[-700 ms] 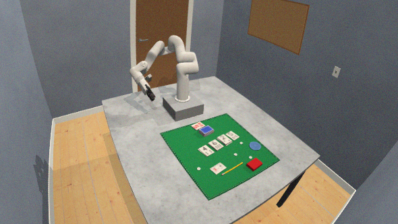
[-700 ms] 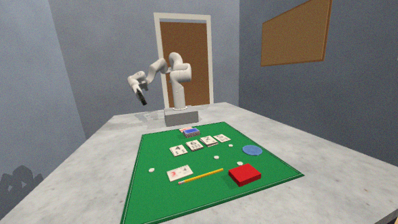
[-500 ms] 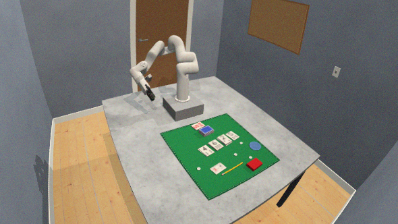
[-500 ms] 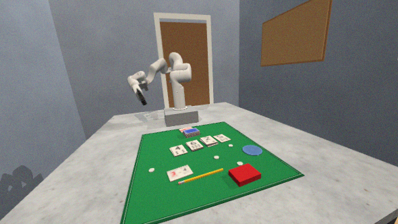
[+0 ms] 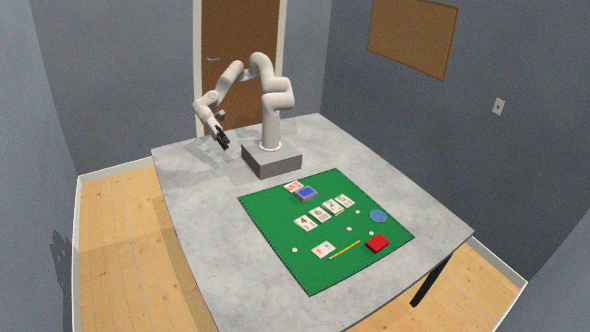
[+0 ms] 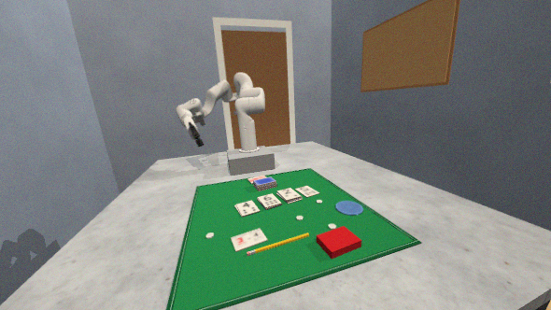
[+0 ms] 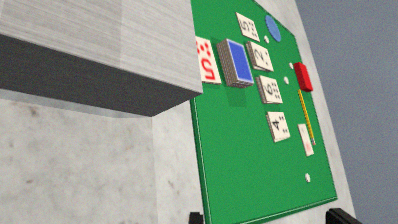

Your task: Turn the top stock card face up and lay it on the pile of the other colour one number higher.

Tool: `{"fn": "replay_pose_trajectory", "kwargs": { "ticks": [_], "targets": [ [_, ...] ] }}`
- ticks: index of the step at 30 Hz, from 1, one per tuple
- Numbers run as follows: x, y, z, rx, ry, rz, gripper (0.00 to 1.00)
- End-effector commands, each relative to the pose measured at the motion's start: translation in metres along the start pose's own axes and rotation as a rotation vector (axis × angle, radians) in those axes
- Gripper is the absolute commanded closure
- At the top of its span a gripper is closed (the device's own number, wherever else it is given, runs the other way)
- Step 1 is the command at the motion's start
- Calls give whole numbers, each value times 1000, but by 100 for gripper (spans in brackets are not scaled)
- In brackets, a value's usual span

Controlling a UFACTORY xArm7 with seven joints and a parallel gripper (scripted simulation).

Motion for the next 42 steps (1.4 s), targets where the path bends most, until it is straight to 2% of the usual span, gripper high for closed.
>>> {"fn": "replay_pose_trajectory", "kwargs": {
  "ticks": [1,3,5,6,7,10,11,13,14,18,19,23,24,30,31,38,39,42],
  "targets": [
    [3,-7,12,16,53,-4,0],
    [10,-15,31,39,129,-10,0],
    [27,-24,60,64,236,-26,0],
    [27,-24,60,64,236,-26,0],
    [39,-26,75,73,297,-38,0],
    [40,-27,78,73,297,-38,0],
    [58,-28,98,79,361,-53,0],
    [58,-28,98,79,361,-53,0],
    [80,-26,117,81,426,-72,0],
    [80,-26,117,81,426,-72,0],
    [106,-21,136,78,490,-92,0],
    [106,-21,136,78,490,-92,0],
    [135,-11,153,70,551,-114,0],
    [135,-11,153,70,551,-114,0],
    [167,3,167,58,607,-137,0],
    [167,3,167,58,607,-137,0],
    [200,20,176,42,658,-159,0],
    [200,20,176,42,658,-159,0]
  ]
}}
Point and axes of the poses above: the point where the finger pads meet when closed, its own x axis out along the fingers, its own z axis across the jaws, y = z × x, the point moved 1 cm from there along -x, back along the fingers, and after that the axes turned 1 degree about -x, right-handed, at the moved point
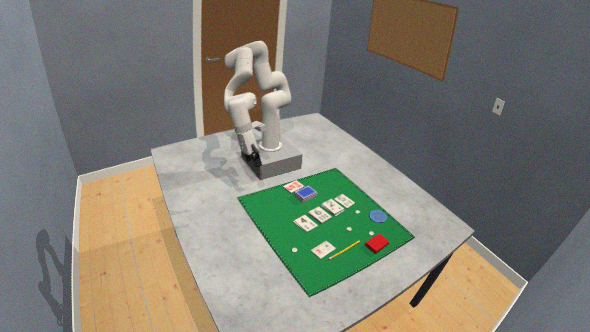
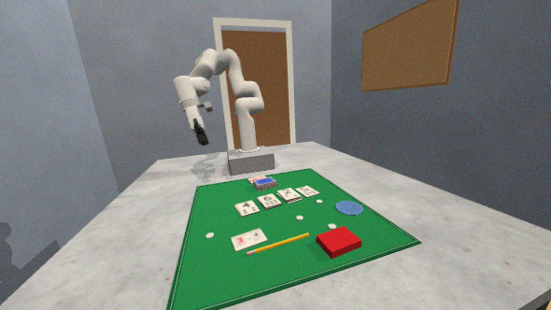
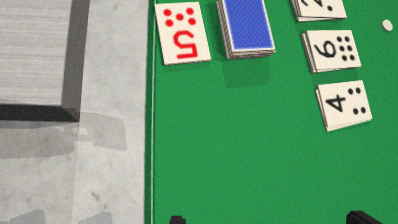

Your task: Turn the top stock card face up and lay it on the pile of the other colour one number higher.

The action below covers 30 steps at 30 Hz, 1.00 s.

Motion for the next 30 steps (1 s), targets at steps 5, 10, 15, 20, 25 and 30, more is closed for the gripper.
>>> {"fn": "replay_pose_trajectory", "kwargs": {
  "ticks": [5,10,15,20,25,30],
  "targets": [
    [13,12,18,-11,32,-17,0],
    [33,37,38,-25,75,-44,0],
    [55,64,53,-40,113,-70,0],
    [55,64,53,-40,113,-70,0],
    [55,64,53,-40,113,-70,0],
    [55,64,53,-40,113,-70,0]
  ]
}}
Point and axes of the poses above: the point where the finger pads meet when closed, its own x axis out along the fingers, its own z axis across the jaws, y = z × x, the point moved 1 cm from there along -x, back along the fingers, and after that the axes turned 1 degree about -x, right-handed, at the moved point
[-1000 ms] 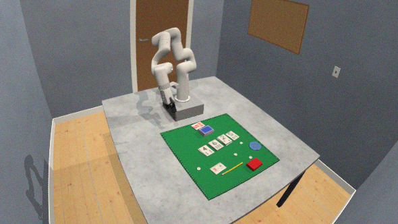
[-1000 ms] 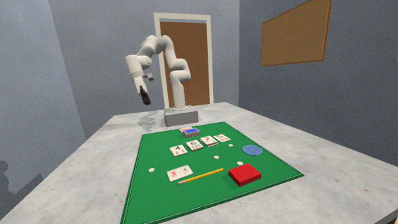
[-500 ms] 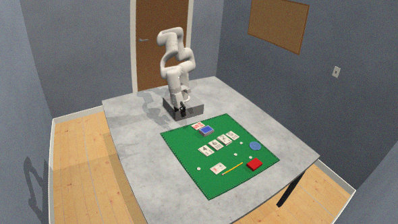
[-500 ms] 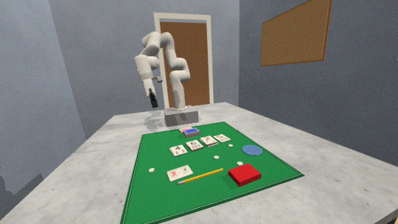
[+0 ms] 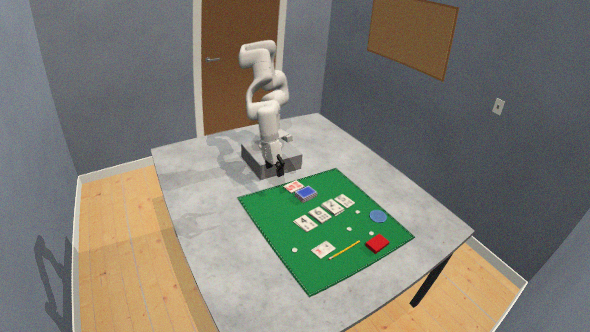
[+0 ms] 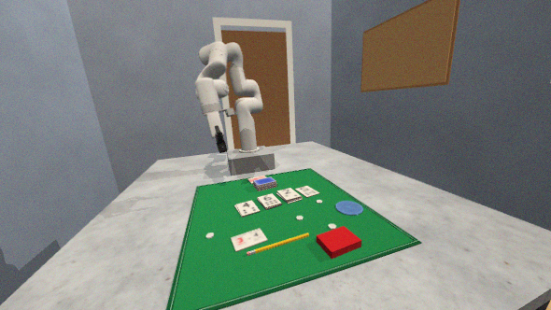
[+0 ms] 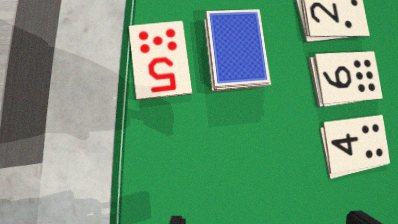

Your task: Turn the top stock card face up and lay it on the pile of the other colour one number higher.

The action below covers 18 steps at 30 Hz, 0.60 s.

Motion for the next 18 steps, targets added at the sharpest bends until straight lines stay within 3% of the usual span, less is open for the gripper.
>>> {"fn": "replay_pose_trajectory", "kwargs": {
  "ticks": [1,2,18],
  "targets": [
    [18,28,15,-16,30,-25,0],
    [35,53,23,-31,58,-45,0],
    [36,54,23,-31,58,-45,0]
  ]
}}
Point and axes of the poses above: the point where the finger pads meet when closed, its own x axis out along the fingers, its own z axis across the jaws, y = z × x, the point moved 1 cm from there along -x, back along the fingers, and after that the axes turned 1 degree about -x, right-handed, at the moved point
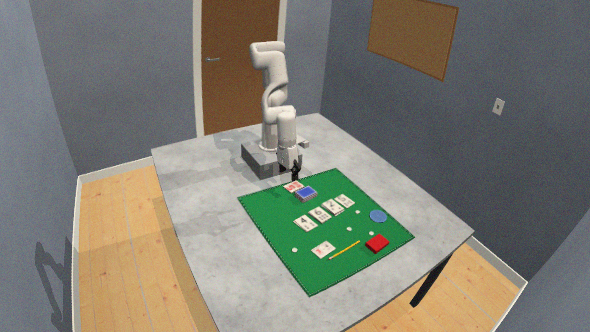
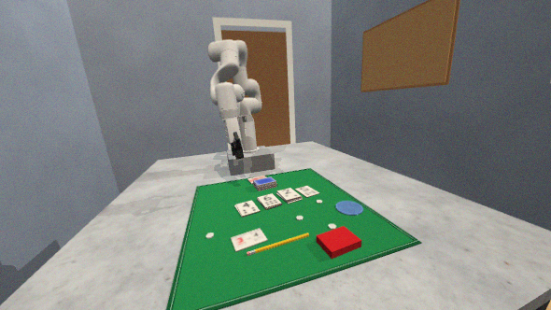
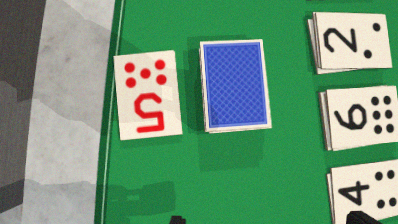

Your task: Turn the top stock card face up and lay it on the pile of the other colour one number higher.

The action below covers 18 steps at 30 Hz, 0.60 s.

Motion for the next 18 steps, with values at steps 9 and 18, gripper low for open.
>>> {"fn": "replay_pose_trajectory", "kwargs": {
  "ticks": [9,18],
  "targets": [
    [29,47,11,-26,39,-32,0],
    [29,47,11,-26,39,-32,0]
  ]
}}
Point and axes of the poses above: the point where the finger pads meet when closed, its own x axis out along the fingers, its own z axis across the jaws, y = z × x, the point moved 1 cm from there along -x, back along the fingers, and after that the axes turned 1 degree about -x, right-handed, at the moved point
